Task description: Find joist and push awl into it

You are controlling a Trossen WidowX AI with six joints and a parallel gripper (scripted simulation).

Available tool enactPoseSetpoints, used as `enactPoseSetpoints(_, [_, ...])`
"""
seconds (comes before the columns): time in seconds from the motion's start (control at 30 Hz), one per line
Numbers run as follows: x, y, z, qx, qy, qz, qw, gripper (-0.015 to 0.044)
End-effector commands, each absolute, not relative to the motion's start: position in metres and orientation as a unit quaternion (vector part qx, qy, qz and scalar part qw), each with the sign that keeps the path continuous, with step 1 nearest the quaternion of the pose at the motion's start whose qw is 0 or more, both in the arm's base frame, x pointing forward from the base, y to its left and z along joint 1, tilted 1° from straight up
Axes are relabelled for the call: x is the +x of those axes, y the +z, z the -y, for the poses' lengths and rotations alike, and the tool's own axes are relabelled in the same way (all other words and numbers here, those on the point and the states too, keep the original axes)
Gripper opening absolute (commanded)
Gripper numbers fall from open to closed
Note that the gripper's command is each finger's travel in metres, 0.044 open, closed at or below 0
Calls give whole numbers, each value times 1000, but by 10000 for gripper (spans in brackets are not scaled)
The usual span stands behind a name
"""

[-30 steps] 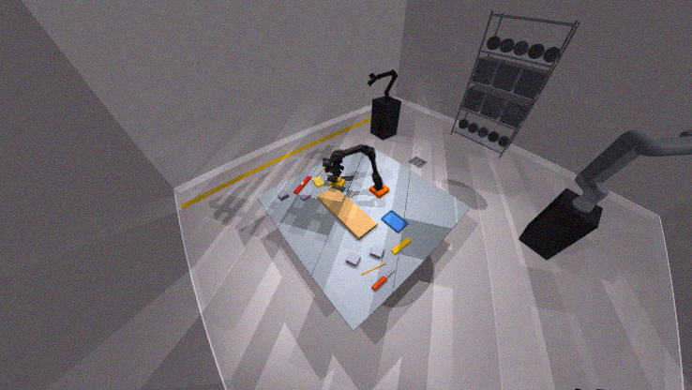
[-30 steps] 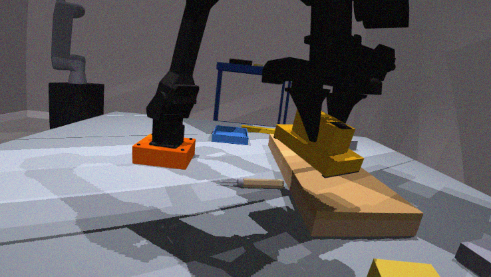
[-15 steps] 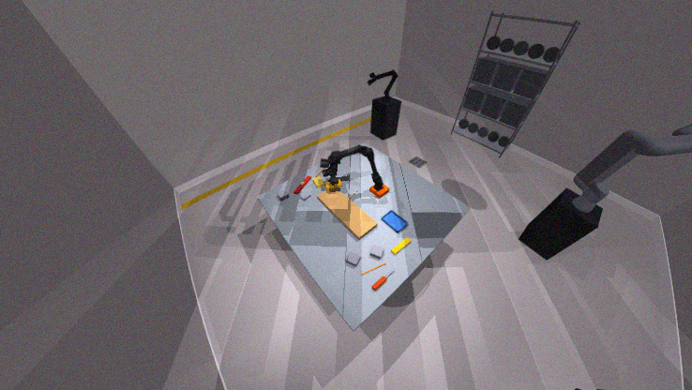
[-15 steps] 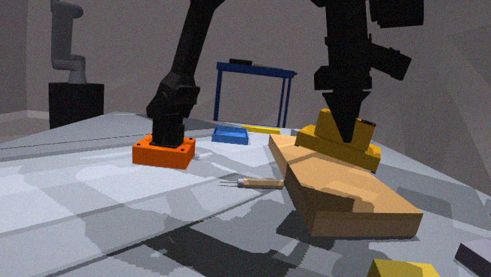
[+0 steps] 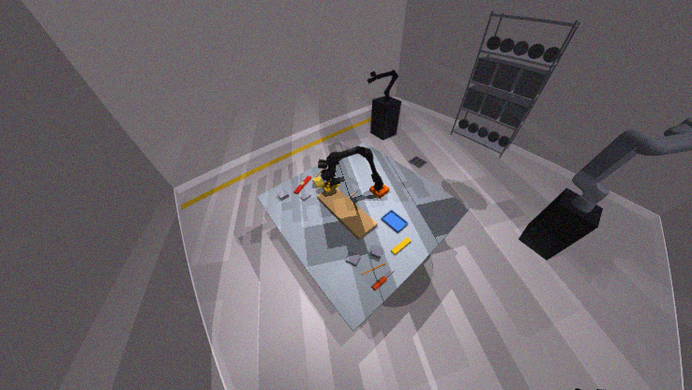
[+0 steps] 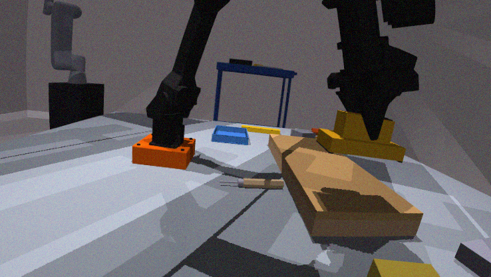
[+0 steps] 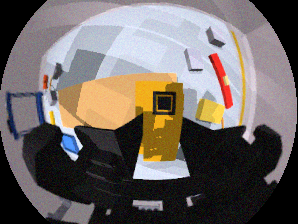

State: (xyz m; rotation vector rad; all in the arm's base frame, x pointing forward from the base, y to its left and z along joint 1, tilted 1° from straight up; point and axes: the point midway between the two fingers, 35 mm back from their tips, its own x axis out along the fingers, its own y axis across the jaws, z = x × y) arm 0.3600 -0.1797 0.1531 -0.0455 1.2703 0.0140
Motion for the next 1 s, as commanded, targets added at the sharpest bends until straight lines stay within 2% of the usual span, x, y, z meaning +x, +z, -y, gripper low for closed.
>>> enactPoseSetpoints(0.0, [365, 155, 180, -39, 20, -585, 810, 0])
enactPoseSetpoints(0.97, [368, 111, 182, -39, 20, -585, 810, 0])
